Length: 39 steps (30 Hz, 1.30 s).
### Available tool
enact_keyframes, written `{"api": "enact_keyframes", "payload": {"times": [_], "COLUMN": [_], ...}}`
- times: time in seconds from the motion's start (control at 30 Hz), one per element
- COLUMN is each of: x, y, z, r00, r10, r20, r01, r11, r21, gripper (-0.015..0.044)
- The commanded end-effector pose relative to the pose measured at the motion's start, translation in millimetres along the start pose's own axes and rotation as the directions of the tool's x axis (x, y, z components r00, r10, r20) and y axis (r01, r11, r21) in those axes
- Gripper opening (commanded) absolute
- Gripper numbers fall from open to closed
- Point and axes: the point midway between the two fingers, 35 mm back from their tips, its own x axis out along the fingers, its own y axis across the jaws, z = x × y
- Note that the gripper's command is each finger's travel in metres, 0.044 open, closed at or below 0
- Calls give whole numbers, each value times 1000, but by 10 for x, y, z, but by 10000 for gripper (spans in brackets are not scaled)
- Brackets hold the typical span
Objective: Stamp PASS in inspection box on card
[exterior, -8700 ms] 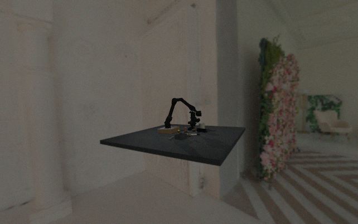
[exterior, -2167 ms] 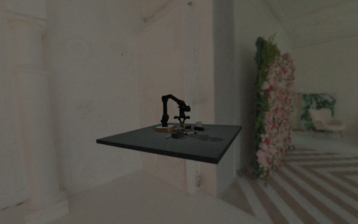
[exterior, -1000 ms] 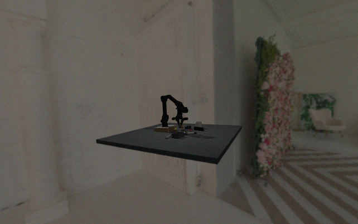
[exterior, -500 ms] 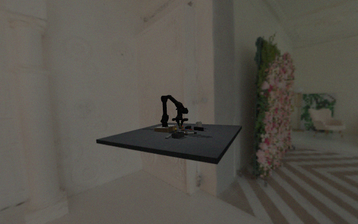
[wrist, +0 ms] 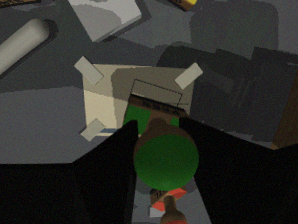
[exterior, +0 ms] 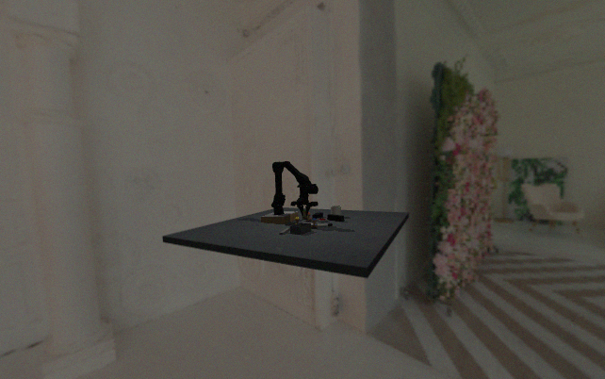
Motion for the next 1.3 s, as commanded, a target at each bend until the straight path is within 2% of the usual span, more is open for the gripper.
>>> {"api": "enact_keyframes", "payload": {"times": [0.0,1.27], "x": [50,299], "y": [-14,-33], "z": [1,-8], "r00": [1000,1000], "r10": [-10,-9], "r20": [2,7], "r01": [10,9], "r11": [1000,1000], "r21": [3,4], "gripper": [0,0]}}
